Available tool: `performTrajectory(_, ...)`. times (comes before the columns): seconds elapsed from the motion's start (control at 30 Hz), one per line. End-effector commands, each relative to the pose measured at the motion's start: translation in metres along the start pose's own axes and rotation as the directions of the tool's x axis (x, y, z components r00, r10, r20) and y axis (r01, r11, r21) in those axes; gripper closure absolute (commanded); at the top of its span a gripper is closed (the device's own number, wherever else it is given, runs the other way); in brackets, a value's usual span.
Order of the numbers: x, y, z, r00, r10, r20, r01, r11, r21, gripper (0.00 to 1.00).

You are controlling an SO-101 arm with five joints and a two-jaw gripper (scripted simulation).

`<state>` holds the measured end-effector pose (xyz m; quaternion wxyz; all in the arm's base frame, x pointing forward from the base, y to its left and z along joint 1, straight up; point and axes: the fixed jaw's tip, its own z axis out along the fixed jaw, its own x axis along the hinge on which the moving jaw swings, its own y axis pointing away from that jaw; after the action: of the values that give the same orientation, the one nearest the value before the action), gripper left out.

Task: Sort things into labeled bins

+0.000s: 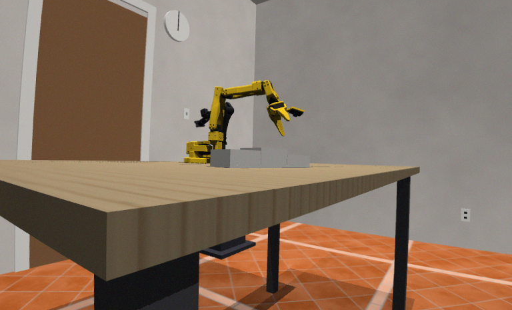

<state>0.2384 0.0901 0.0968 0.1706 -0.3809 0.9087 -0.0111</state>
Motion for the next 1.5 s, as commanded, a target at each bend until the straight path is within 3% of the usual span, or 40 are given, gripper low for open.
performTrajectory(0.0,0.000,0.020,-0.008,0.983,-0.183,0.022,0.183,0.983,-0.017,0.49)
performTrajectory(0.13,0.013,0.047,-0.003,0.913,-0.406,-0.024,0.402,0.910,-0.096,0.58)
performTrajectory(0.3,0.029,0.071,0.001,0.784,-0.619,-0.044,0.602,0.776,-0.188,0.67)
performTrajectory(0.37,0.029,0.071,0.001,0.784,-0.619,-0.044,0.602,0.776,-0.188,0.67)
performTrajectory(0.53,0.042,0.087,0.002,0.665,-0.746,-0.040,0.716,0.651,-0.253,0.74)
performTrajectory(0.7,0.049,0.094,0.002,0.593,-0.805,-0.032,0.766,0.575,-0.288,0.77)
performTrajectory(1.03,0.057,0.097,0.001,0.552,-0.833,-0.026,0.790,0.533,-0.304,0.78)
performTrajectory(1.47,0.057,0.097,0.001,0.552,-0.833,-0.026,0.790,0.533,-0.304,0.78)
